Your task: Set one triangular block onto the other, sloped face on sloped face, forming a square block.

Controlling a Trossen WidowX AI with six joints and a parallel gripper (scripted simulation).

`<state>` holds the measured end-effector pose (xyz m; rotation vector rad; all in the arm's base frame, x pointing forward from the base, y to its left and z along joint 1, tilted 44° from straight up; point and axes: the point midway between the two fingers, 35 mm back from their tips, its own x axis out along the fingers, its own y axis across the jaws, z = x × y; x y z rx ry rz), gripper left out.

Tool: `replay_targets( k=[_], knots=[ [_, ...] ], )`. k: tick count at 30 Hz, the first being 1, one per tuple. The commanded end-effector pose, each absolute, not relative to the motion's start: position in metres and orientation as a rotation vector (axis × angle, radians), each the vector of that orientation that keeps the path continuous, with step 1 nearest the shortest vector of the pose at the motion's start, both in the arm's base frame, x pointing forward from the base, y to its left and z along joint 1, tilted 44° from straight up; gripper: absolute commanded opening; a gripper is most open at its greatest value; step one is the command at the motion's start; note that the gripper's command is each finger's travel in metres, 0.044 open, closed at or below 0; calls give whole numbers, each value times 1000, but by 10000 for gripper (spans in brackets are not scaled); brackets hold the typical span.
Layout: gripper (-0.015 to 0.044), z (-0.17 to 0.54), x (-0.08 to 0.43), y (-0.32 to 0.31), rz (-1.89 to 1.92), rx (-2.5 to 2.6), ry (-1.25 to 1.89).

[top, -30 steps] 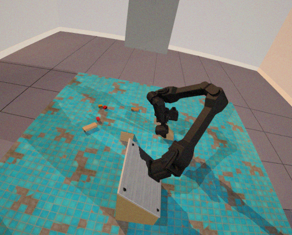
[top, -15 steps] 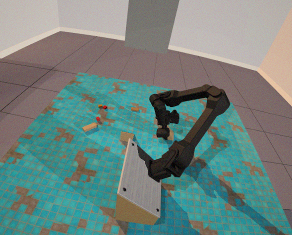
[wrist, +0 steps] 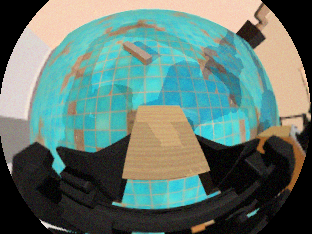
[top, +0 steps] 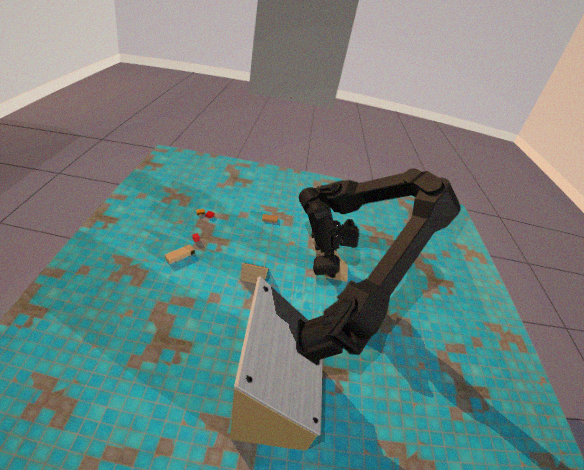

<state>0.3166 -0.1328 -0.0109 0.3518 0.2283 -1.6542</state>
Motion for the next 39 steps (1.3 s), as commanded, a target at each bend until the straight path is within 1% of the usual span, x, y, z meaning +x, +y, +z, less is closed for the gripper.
replay_targets(
  k=[1, 3, 4, 39],
  knots=[
    [65, -9, 317, -131, -1654, 356, 225],
    [12, -9, 317, -131, -1654, 356, 225],
    [0, -9, 317, -131, -1654, 359, 231],
    [0, 48, 311, -150, -1399, 1083, 898]
  ],
)
